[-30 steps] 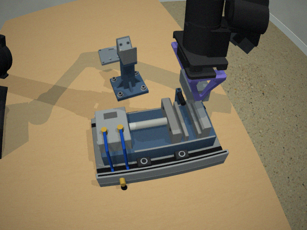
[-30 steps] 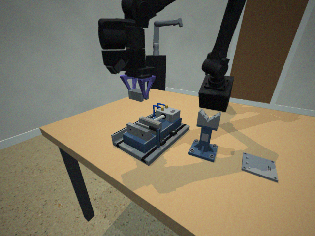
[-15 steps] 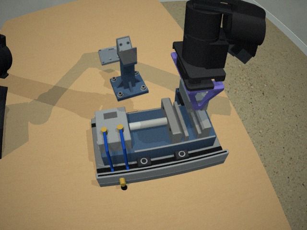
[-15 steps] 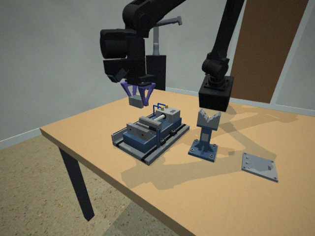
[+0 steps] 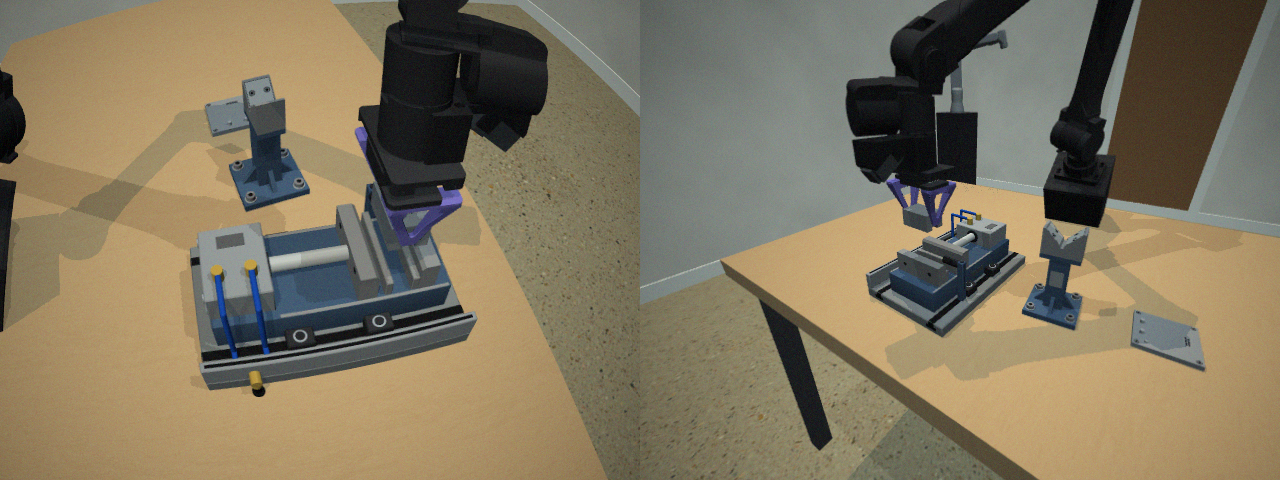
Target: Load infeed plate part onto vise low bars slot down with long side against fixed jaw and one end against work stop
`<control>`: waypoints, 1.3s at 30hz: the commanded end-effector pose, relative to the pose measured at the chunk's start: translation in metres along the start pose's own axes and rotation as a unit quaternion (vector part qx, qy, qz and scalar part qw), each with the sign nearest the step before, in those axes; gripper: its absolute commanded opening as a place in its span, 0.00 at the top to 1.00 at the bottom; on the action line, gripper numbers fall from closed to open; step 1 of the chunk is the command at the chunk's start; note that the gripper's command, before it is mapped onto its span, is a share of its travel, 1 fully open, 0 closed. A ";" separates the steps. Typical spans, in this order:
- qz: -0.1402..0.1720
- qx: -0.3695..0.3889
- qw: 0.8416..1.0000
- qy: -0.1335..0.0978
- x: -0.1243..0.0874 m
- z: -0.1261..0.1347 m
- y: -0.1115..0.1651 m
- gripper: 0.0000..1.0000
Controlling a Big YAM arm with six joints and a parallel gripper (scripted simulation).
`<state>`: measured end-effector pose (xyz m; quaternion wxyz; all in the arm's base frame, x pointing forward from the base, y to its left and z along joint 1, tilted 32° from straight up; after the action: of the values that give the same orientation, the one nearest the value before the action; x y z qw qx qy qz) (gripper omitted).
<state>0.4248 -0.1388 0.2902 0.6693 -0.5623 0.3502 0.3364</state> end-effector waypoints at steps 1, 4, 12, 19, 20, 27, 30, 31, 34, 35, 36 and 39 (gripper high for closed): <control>-0.008 -0.005 1.000 -0.002 0.006 0.005 -0.011 1.00; -0.006 -0.005 1.000 -0.002 0.009 0.006 -0.006 1.00; -0.003 -0.004 1.000 -0.003 0.017 0.005 -0.006 1.00; -0.014 -0.008 1.000 0.000 0.010 0.006 -0.012 1.00; -0.013 -0.007 1.000 -0.001 0.012 0.006 -0.011 1.00; -0.009 -0.007 1.000 -0.002 0.013 0.006 -0.010 1.00; -0.009 -0.007 1.000 -0.002 0.013 0.006 -0.010 1.00; -0.009 -0.007 1.000 -0.002 0.013 0.006 -0.010 1.00; -0.009 -0.007 1.000 -0.002 0.013 0.006 -0.010 1.00; -0.009 -0.007 1.000 -0.002 0.013 0.006 -0.010 1.00; -0.009 -0.007 1.000 -0.002 0.013 0.006 -0.010 1.00; -0.009 -0.007 1.000 -0.002 0.013 0.006 -0.010 1.00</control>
<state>0.4328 -0.1384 0.2806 0.6694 -0.5639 0.3486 0.3353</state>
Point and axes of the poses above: the point where the finger pads meet when closed, its own x axis out along the fingers, its own z axis across the jaws, y = z × x, the point moved 3 cm from there along -x, back along the fingers, and after that the axes turned 5 degrees about x, right-handed, at the moved point
